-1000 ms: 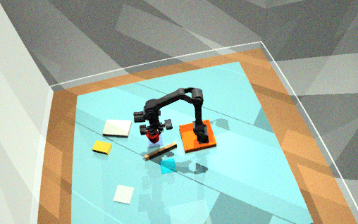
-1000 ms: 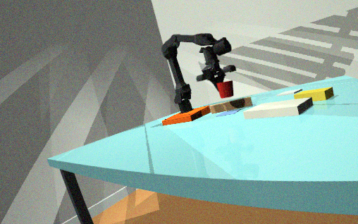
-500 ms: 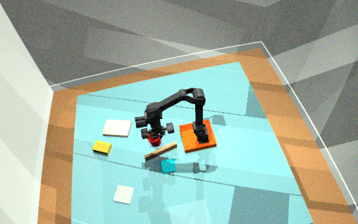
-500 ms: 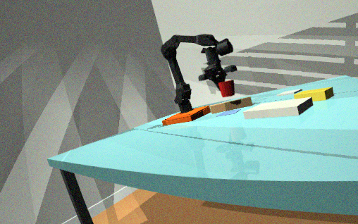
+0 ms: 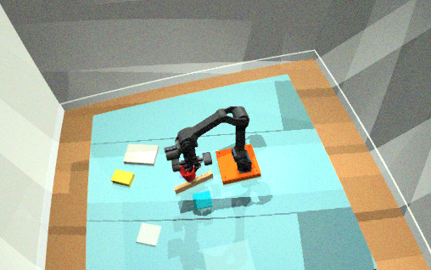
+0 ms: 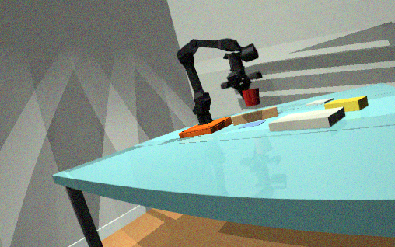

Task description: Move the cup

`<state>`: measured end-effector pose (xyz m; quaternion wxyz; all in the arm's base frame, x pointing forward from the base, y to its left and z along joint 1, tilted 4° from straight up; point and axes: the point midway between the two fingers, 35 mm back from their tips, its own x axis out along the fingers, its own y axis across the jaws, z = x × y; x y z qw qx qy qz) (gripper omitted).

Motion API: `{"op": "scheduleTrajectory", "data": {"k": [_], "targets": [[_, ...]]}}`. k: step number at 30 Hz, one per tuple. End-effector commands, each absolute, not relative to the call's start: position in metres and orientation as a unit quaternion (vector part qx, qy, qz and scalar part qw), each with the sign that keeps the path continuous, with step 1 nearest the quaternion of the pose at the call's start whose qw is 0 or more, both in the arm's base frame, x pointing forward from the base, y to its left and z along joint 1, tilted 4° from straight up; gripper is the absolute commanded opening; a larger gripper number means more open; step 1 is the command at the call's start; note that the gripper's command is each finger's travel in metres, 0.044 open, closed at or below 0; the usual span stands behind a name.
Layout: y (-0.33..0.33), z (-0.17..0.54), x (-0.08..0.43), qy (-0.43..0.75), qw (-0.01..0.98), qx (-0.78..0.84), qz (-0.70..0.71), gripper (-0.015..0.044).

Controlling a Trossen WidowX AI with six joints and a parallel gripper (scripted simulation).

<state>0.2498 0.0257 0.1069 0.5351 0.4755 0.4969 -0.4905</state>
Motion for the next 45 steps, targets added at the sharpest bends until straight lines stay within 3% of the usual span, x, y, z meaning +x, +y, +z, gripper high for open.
{"op": "scheduleTrajectory", "data": {"k": [1, 45], "targets": [[0.031, 0.106, 0.247, 0.496, 0.534, 0.475, -0.494, 0.0000], [0.104, 0.103, 0.218, 0.499, 0.531, 0.476, -0.493, 0.0000]]}}
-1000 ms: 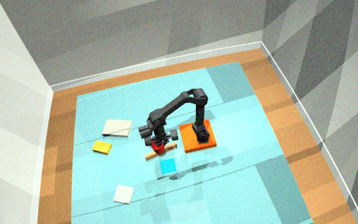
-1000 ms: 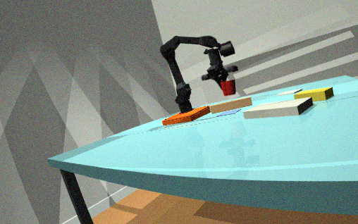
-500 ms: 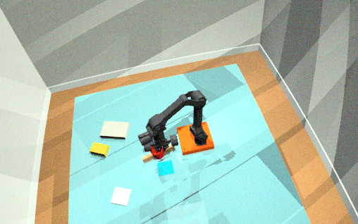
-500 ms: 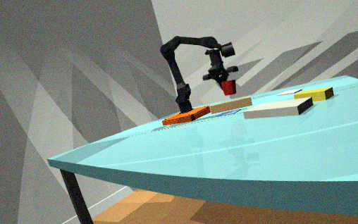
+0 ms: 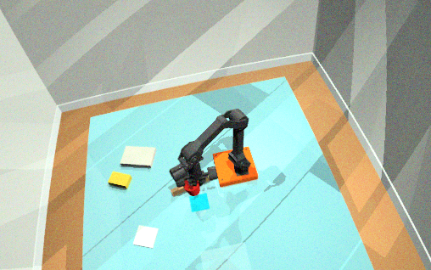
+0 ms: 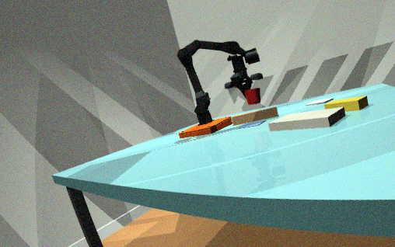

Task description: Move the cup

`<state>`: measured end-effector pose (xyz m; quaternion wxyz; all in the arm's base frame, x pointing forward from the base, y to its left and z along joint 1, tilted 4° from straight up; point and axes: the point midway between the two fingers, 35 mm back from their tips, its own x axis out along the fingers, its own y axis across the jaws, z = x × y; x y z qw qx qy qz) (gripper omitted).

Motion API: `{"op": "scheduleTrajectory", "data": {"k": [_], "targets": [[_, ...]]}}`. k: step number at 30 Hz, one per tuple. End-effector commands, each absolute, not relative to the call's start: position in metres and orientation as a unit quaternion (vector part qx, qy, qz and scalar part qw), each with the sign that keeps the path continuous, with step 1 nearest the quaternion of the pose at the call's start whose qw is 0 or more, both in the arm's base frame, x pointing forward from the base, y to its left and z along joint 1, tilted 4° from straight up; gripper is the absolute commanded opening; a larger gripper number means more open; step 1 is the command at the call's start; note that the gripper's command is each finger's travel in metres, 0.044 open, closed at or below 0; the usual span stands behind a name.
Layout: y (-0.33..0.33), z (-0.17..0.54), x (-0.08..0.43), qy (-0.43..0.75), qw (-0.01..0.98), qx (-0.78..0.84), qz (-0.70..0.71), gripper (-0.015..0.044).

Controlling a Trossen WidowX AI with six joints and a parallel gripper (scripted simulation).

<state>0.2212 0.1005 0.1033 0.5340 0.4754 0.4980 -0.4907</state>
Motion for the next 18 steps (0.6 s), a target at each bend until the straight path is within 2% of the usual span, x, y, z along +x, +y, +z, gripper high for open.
{"op": "scheduleTrajectory", "data": {"k": [1, 18], "targets": [[0.106, 0.103, 0.218, 0.499, 0.531, 0.476, -0.493, 0.0000], [0.127, 0.100, 0.207, 0.500, 0.530, 0.476, -0.492, 0.0000]]}}
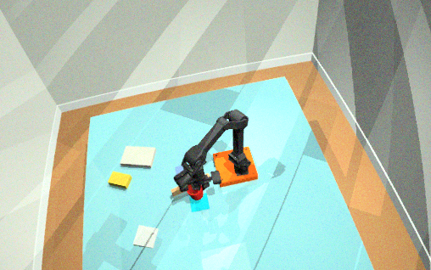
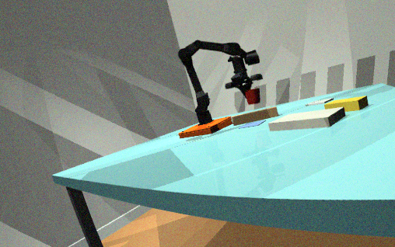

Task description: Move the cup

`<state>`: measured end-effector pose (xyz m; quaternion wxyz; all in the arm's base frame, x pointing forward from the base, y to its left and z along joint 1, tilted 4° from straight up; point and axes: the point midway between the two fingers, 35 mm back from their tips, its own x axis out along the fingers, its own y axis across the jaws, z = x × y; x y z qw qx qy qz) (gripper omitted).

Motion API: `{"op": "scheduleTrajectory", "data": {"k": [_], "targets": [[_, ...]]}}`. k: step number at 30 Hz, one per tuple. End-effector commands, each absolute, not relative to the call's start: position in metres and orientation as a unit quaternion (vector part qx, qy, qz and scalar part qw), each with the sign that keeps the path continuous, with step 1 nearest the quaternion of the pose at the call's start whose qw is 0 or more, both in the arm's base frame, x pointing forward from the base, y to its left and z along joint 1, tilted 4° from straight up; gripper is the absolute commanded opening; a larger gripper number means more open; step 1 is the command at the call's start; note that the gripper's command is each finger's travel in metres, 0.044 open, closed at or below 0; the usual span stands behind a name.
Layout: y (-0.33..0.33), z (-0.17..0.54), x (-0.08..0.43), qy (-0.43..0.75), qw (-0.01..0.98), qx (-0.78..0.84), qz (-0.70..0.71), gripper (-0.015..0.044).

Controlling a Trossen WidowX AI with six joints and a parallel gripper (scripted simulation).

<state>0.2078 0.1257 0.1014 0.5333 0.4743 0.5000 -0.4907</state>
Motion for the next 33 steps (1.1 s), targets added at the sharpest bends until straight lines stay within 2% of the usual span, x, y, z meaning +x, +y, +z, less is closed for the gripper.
{"op": "scheduleTrajectory", "data": {"k": [1, 33], "targets": [[0.127, 0.099, 0.207, 0.500, 0.530, 0.476, -0.492, 0.0000], [0.127, 0.057, 0.207, 0.500, 0.530, 0.476, -0.492, 0.0000]]}}
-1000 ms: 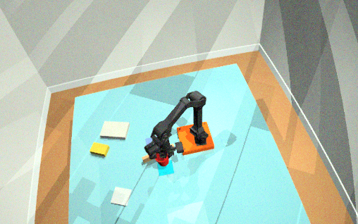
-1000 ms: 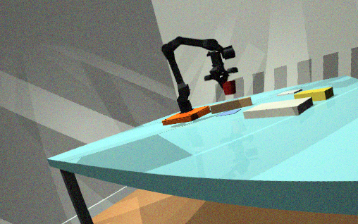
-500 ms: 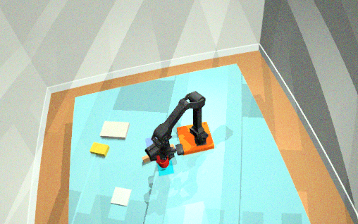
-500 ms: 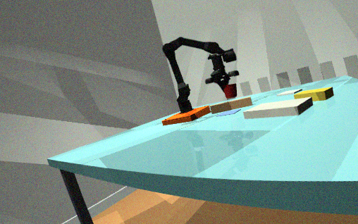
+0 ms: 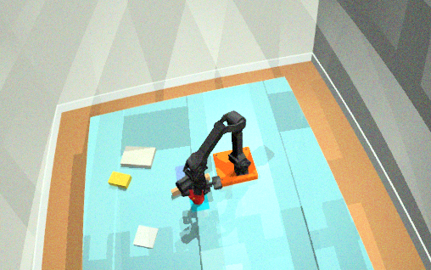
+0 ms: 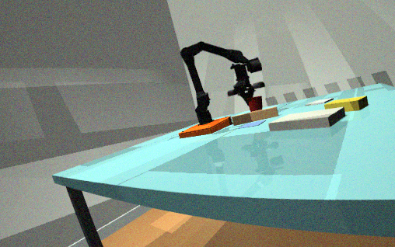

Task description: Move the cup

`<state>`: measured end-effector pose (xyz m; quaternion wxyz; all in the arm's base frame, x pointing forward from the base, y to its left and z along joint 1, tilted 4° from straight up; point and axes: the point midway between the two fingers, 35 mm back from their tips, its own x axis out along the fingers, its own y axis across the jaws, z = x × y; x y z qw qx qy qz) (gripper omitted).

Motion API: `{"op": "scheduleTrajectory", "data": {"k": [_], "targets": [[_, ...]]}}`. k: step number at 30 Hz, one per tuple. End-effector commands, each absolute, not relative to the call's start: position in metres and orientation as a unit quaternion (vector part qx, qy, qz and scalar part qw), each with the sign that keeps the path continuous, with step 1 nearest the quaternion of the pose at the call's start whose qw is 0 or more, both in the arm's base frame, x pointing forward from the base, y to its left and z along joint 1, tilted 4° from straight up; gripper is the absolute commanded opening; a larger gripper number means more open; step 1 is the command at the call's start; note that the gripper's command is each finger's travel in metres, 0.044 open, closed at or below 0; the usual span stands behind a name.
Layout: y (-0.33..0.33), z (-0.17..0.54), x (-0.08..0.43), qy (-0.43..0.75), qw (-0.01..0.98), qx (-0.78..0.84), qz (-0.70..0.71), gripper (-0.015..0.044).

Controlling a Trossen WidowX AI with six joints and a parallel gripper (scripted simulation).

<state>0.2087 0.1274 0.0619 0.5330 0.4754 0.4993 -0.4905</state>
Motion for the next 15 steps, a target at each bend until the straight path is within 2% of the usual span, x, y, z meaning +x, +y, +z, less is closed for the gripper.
{"op": "scheduleTrajectory", "data": {"k": [1, 15], "targets": [[0.128, 0.056, 0.207, 0.500, 0.530, 0.476, -0.492, 0.0000], [0.127, 0.037, 0.206, 0.500, 0.530, 0.476, -0.493, 0.0000]]}}
